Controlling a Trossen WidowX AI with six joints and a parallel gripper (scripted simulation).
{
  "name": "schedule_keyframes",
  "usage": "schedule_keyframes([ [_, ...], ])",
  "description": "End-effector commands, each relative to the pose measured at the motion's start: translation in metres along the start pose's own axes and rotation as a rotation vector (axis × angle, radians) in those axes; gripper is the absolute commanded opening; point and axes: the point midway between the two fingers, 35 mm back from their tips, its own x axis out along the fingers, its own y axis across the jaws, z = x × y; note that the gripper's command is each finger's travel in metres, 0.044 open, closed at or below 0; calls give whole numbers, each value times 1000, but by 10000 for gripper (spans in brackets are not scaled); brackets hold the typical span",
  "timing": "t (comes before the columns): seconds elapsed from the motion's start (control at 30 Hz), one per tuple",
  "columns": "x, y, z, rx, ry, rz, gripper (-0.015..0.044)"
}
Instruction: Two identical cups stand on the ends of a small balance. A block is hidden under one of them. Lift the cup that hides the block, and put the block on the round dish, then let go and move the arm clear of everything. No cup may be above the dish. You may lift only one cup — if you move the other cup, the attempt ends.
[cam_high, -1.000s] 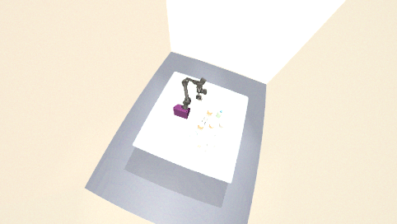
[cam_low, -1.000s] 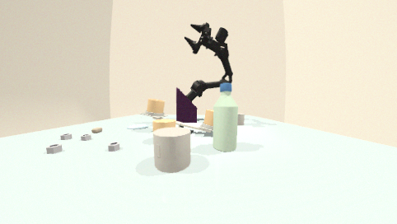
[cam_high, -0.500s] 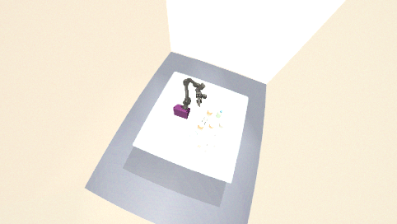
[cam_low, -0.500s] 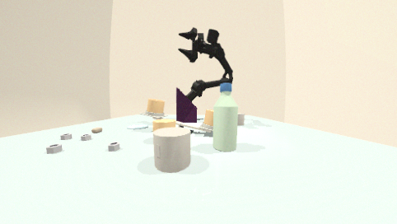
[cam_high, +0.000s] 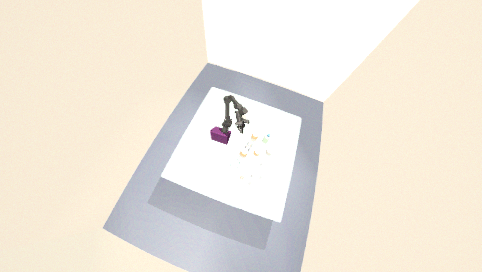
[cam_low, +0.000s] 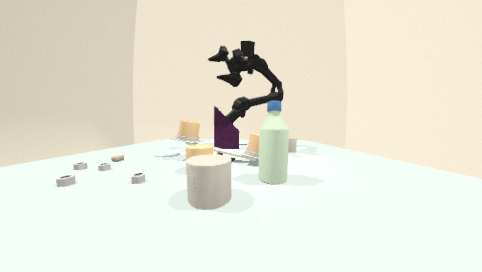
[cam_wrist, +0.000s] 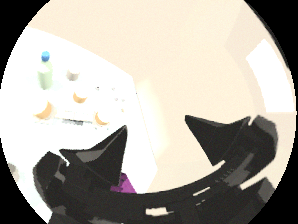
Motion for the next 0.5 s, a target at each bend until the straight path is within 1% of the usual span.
schedule_keyframes([
  [0.0, 8, 19, -6, 75, -9, 113, 440],
  [0.47, 15, 76, -18, 355, -34, 462, 440],
])
